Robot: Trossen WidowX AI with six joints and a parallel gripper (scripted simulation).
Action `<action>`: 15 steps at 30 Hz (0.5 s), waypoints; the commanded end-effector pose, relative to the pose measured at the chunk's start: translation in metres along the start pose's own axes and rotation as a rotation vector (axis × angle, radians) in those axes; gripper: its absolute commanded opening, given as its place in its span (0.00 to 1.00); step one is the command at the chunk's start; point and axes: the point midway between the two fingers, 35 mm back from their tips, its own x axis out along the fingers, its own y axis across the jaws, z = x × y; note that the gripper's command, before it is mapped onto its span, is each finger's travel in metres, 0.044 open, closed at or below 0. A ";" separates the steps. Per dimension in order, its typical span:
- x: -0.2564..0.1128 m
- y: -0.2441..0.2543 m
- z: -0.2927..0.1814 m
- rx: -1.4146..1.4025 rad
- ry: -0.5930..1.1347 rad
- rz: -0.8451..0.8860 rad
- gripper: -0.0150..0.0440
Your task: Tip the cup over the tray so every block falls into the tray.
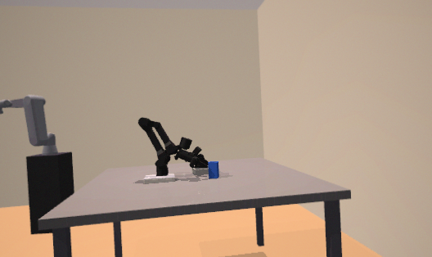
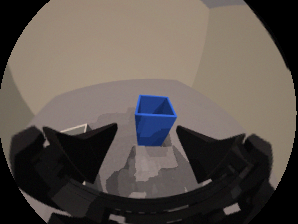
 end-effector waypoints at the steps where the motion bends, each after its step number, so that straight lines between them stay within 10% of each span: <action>1: 0.007 0.000 0.001 0.005 -0.006 -0.006 1.00; 15: 0.027 0.000 -0.002 0.005 -0.006 -0.006 1.00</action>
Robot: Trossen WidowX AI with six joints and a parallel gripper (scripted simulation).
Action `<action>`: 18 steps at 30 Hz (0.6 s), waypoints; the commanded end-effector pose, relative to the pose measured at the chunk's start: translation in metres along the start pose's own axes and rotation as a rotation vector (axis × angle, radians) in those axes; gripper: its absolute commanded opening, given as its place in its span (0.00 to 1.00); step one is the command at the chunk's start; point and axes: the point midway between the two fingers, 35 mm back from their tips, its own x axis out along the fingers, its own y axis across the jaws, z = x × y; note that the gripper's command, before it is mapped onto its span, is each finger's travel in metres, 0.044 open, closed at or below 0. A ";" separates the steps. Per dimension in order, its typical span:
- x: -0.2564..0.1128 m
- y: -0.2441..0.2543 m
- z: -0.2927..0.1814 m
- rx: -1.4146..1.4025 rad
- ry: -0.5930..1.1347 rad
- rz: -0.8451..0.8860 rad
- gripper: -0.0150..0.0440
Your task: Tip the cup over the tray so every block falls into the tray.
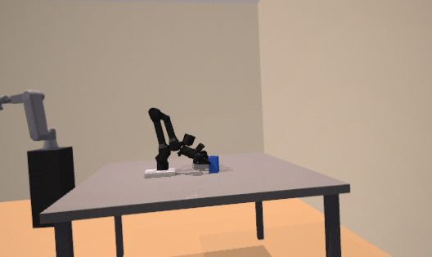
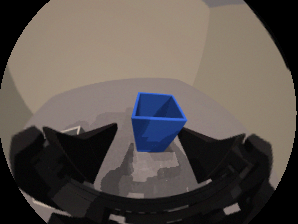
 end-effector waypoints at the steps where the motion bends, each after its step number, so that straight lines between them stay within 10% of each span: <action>1: 0.007 -0.001 0.002 0.005 -0.009 -0.005 1.00; 18: 0.033 -0.002 0.003 0.005 -0.010 -0.005 1.00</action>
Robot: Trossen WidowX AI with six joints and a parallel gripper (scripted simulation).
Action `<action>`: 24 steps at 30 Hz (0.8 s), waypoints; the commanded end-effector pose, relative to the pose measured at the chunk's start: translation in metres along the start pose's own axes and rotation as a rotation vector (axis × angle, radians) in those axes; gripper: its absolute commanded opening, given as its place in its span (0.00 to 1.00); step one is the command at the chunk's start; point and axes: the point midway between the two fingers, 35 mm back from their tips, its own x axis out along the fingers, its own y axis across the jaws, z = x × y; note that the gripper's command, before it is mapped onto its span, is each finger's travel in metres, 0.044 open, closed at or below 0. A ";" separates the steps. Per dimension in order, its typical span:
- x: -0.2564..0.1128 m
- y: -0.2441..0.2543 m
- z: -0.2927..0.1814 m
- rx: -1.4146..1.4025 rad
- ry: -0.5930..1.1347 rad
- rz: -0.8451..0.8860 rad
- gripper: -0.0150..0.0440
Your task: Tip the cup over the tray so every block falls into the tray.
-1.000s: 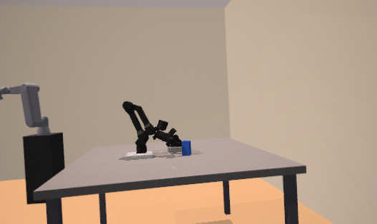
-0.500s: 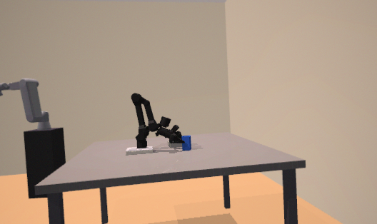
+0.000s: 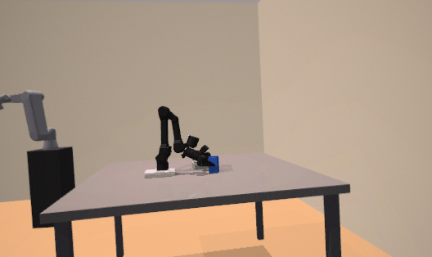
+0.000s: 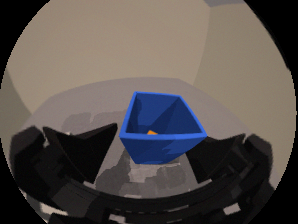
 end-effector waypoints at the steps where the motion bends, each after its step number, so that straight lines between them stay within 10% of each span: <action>1: 0.008 -0.001 0.004 0.003 -0.009 -0.002 1.00; 24: 0.013 -0.001 0.005 0.003 -0.009 -0.002 0.79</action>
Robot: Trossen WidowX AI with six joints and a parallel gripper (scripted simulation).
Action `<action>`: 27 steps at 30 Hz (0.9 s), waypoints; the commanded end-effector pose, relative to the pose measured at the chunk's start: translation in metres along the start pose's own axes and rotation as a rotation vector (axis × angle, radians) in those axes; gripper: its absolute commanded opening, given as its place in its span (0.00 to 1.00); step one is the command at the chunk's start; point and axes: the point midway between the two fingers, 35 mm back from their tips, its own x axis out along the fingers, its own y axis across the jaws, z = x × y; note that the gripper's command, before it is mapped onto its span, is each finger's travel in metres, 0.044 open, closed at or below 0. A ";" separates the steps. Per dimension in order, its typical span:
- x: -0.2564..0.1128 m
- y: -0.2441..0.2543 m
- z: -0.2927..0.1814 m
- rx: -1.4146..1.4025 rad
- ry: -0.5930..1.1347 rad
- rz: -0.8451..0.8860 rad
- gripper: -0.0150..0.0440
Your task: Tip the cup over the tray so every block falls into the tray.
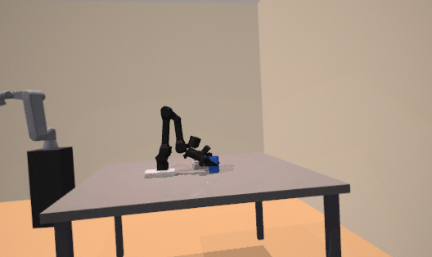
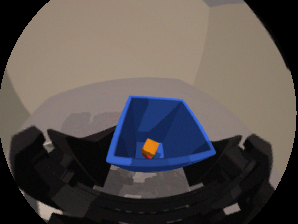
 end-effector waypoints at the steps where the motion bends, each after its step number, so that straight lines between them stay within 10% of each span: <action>1: 0.001 0.001 0.001 0.001 -0.003 0.003 0.78; 13: 0.001 0.001 0.001 0.001 -0.003 0.003 0.64; 22: -0.005 0.000 0.012 0.000 -0.003 0.003 0.25; 27: -0.009 -0.001 0.019 0.000 -0.003 0.003 0.25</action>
